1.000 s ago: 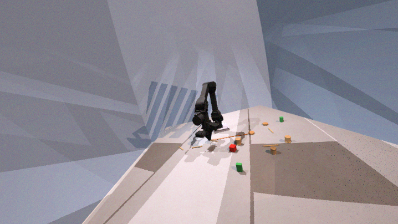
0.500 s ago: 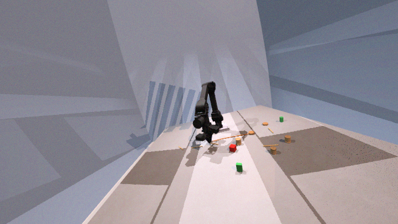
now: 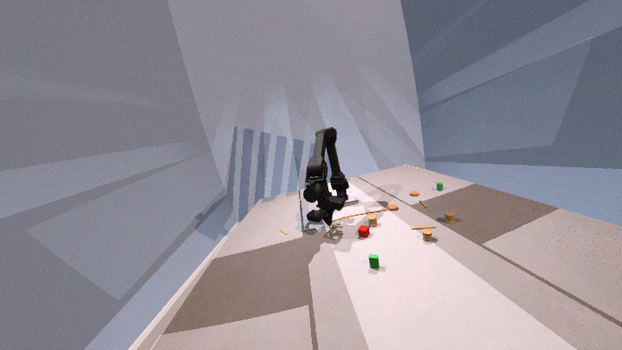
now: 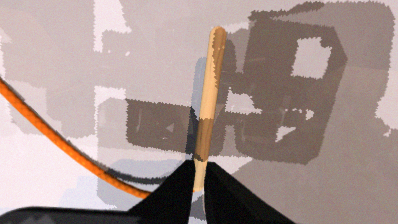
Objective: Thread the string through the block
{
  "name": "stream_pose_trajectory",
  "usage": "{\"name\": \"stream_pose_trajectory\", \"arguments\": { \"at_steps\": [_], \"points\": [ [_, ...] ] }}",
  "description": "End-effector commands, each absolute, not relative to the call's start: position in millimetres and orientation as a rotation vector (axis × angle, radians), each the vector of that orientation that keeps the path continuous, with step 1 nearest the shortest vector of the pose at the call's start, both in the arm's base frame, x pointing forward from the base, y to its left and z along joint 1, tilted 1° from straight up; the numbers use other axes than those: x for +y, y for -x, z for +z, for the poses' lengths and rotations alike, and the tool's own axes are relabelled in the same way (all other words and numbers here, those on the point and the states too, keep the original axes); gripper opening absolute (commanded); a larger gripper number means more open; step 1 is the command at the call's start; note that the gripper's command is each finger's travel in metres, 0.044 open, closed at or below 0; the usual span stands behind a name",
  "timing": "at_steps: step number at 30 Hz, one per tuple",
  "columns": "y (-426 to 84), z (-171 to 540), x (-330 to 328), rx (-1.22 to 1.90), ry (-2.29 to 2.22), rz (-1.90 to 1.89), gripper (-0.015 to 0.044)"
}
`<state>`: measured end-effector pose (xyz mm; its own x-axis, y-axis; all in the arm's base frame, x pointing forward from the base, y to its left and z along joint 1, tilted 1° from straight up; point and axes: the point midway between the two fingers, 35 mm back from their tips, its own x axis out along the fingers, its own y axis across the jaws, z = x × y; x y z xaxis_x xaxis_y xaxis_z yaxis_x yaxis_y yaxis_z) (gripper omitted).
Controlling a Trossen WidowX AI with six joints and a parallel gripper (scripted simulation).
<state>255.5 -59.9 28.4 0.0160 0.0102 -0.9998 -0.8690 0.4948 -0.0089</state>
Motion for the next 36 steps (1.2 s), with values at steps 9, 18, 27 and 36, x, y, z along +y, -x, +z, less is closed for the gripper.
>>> {"name": "stream_pose_trajectory", "arguments": {
  "at_steps": [9, 18, 27, 36],
  "points": [
    [-265.5, 28.7, -47.4, 1.394, 0.818, 0.813, 0.0000],
    [-271.6, 29.1, -37.6, 1.393, 0.818, 0.813, 0.0000],
    [-277.4, 29.5, -27.5, 1.392, 0.817, 0.814, 0.0000],
    [-282.6, 29.8, -17.3, 1.392, 0.817, 0.814, 0.0000]
  ]
}}
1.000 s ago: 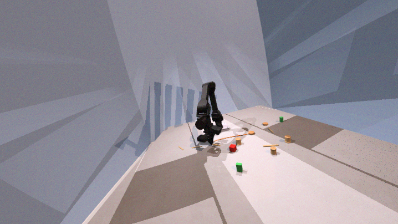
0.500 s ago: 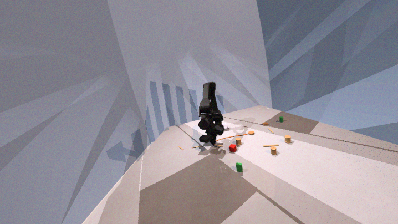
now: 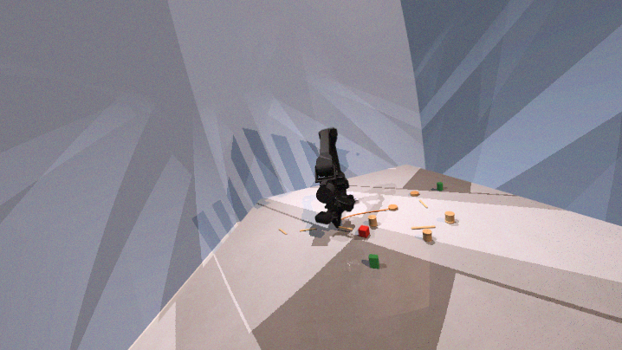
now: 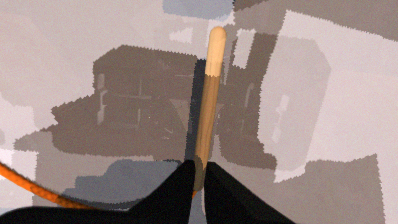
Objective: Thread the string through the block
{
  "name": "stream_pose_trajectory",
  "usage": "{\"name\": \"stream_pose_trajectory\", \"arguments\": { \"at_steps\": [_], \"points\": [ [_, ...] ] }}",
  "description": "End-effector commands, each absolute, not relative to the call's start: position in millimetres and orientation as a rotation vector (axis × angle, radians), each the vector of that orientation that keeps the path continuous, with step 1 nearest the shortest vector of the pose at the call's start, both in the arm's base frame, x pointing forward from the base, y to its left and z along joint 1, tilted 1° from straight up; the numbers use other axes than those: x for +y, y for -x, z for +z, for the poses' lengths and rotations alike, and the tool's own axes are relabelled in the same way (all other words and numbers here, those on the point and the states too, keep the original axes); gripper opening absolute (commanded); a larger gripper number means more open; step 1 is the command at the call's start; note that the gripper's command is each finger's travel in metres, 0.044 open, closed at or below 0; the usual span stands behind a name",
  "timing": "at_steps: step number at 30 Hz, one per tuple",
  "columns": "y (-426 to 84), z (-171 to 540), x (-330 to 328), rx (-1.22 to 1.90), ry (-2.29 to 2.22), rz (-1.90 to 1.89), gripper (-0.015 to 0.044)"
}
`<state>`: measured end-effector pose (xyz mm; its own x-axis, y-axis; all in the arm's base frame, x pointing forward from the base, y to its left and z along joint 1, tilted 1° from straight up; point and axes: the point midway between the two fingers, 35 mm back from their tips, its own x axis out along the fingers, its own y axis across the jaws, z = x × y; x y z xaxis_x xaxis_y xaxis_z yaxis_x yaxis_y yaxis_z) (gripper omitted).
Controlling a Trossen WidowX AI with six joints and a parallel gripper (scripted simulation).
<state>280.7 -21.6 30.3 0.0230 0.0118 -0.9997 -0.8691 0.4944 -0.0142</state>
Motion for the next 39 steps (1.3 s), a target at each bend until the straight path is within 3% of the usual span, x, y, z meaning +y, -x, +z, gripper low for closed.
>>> {"name": "stream_pose_trajectory", "arguments": {
  "at_steps": [1, 39],
  "points": [
    [-283.2, 29.8, -16.1, 1.391, 0.816, 0.814, 0.0000],
    [-300.1, 30.1, 18.2, 1.393, 0.817, 0.814, 0.0000]
  ]
}}
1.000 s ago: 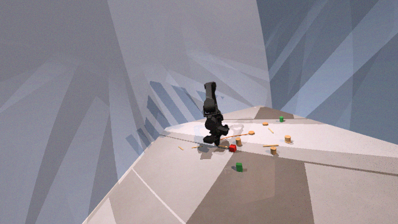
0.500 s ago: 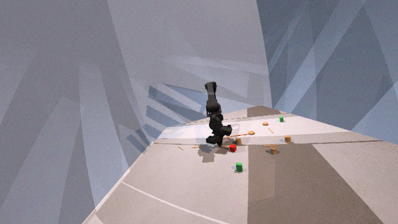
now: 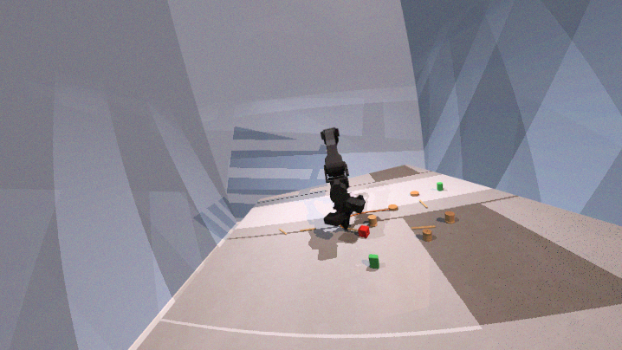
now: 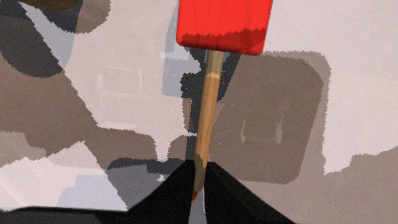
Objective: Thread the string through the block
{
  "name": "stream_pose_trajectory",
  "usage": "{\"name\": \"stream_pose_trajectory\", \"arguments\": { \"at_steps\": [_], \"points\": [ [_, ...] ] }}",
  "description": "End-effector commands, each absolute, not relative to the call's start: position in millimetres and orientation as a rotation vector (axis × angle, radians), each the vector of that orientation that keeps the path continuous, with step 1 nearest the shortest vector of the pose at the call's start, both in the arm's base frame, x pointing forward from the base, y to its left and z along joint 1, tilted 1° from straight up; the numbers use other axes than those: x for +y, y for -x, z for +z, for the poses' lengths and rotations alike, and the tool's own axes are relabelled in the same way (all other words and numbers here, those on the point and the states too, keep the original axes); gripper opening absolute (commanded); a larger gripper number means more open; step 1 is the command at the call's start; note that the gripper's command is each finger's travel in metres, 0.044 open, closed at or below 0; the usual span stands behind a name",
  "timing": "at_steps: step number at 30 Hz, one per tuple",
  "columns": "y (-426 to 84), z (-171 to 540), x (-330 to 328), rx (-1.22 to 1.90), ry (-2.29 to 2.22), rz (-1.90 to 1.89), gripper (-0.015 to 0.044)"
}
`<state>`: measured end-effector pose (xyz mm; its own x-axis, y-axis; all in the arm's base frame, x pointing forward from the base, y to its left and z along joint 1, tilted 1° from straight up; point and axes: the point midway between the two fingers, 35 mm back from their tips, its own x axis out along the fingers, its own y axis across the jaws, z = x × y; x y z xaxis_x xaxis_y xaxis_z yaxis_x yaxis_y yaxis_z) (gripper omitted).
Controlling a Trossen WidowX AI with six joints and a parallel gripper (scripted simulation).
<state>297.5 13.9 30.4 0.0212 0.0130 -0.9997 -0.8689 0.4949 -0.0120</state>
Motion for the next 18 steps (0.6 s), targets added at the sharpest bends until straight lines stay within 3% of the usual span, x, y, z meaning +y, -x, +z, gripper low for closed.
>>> {"name": "stream_pose_trajectory", "arguments": {
  "at_steps": [1, 18],
  "points": [
    [-300.9, 30.2, 19.5, 1.393, 0.817, 0.814, 0.0000],
    [-312.8, 30.5, 41.5, 1.391, 0.816, 0.815, 0.0000]
  ]
}}
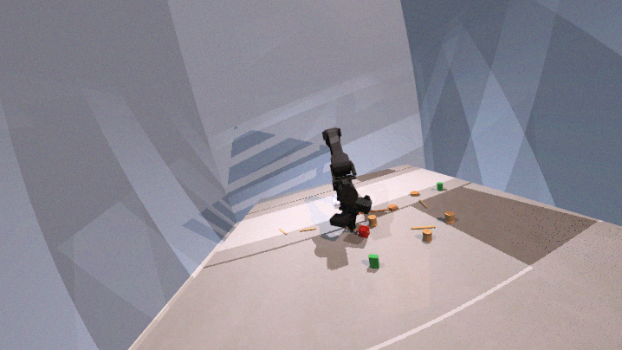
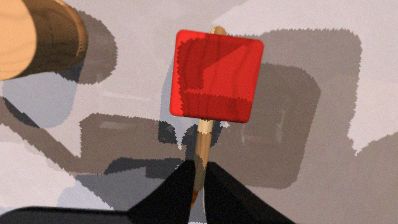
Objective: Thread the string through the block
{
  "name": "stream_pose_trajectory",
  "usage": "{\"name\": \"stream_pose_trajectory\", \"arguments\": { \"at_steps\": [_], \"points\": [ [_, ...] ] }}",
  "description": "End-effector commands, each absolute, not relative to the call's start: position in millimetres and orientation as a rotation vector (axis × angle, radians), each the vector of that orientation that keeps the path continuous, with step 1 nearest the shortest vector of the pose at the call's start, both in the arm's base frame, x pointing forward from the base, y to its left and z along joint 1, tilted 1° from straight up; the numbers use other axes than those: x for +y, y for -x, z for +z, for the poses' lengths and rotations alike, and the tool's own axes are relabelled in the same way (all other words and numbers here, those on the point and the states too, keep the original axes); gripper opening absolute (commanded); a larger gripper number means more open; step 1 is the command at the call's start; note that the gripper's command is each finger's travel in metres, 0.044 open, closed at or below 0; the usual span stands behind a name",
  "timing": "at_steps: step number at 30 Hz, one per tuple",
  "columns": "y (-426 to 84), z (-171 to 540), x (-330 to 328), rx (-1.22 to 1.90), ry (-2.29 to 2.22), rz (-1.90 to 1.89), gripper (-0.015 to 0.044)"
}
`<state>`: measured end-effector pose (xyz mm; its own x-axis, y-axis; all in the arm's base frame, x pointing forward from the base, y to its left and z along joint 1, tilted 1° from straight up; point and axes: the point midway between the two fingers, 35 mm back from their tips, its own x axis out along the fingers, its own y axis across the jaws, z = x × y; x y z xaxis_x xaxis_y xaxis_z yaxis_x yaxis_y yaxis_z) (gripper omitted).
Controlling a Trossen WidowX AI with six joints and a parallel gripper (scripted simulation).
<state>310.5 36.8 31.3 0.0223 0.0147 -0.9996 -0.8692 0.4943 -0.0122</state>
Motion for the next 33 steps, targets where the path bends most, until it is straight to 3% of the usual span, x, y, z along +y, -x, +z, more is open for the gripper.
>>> {"name": "stream_pose_trajectory", "arguments": {
  "at_steps": [1, 15, 20, 24, 29, 33],
  "points": [
    [-313.5, 30.5, 42.8, 1.391, 0.816, 0.815, 0.0000],
    [-321.4, 31.4, 56.5, 1.390, 0.815, 0.815, 0.0000],
    [-320.6, 32.3, 54.8, 1.381, 0.816, 0.820, 0.0120],
    [-321.0, 34.8, 54.8, 1.381, 0.816, 0.820, 0.0120],
    [-320.6, 102.1, 53.4, 1.380, 0.816, 0.819, 0.0120],
    [-319.0, 112.6, 53.0, 1.380, 0.816, 0.819, 0.0120]
  ]
}}
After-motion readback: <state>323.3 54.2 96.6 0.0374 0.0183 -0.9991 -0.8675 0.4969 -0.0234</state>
